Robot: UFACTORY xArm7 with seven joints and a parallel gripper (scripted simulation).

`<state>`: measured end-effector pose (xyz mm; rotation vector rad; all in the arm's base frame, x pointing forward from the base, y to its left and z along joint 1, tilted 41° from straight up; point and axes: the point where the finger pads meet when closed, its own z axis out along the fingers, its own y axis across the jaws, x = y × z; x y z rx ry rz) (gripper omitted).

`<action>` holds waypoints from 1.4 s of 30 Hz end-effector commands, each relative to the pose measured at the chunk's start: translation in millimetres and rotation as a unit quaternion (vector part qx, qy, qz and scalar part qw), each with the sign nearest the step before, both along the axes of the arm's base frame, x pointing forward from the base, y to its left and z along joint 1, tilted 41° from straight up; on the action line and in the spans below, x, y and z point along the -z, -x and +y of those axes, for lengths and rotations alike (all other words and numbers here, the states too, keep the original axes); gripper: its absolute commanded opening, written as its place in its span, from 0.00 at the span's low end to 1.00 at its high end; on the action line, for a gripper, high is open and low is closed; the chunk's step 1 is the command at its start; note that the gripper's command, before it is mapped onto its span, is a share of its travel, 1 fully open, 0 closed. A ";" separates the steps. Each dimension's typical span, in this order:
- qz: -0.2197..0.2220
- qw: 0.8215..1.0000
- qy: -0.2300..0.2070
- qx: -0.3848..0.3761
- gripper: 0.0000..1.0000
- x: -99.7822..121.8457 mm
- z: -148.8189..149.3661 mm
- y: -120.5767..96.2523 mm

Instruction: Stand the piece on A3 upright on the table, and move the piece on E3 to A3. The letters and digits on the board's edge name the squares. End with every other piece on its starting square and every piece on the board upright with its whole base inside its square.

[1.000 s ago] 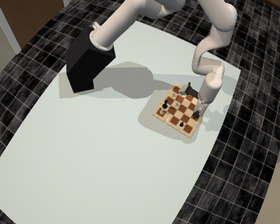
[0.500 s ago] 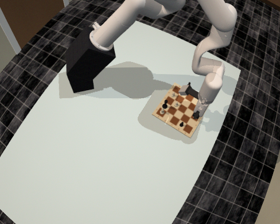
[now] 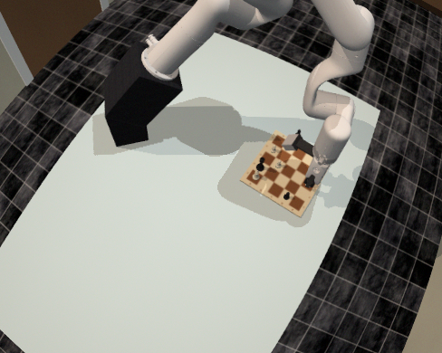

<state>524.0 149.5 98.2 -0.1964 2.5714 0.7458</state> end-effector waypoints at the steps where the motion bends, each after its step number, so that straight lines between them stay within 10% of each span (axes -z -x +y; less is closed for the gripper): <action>1: -0.001 1.000 0.000 0.001 0.37 -0.8 -1.2 -1.0; 42: -0.001 1.000 0.000 0.001 0.37 15.2 10.2 -9.2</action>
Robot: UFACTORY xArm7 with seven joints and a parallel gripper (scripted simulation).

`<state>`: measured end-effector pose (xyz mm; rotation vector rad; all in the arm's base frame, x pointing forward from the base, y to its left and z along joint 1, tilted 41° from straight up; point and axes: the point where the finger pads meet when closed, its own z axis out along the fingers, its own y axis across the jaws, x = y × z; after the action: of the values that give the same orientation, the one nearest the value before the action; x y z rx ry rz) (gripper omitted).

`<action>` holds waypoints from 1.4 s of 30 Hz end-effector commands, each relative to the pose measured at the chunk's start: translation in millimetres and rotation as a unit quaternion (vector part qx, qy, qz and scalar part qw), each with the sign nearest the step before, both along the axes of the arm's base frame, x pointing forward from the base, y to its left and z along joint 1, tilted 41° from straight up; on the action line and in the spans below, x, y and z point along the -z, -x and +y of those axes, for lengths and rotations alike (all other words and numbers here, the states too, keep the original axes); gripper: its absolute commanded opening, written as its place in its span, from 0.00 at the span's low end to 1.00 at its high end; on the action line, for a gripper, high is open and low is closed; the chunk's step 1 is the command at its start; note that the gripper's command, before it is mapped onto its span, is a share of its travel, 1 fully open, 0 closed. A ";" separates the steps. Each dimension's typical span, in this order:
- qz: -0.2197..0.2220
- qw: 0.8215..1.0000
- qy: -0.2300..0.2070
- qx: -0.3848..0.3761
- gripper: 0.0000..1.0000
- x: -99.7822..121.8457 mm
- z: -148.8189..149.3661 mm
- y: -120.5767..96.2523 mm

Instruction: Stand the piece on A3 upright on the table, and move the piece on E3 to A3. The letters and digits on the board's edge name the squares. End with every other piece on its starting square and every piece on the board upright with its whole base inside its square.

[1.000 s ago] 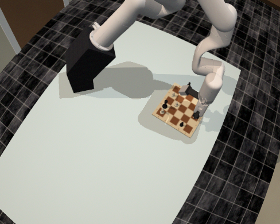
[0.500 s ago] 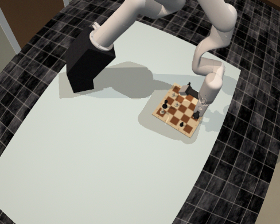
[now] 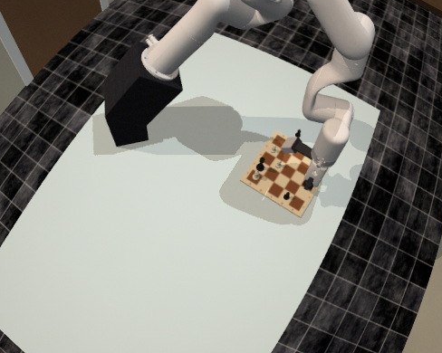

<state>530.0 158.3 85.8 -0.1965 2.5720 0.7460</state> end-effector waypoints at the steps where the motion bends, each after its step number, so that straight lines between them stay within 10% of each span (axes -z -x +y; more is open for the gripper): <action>1: -0.001 1.000 0.000 0.001 0.37 4.1 2.3 -3.8; 42: -0.001 1.000 0.000 0.001 0.37 10.1 6.6 -6.9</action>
<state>536.0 166.1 74.8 -0.1963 2.5714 0.7458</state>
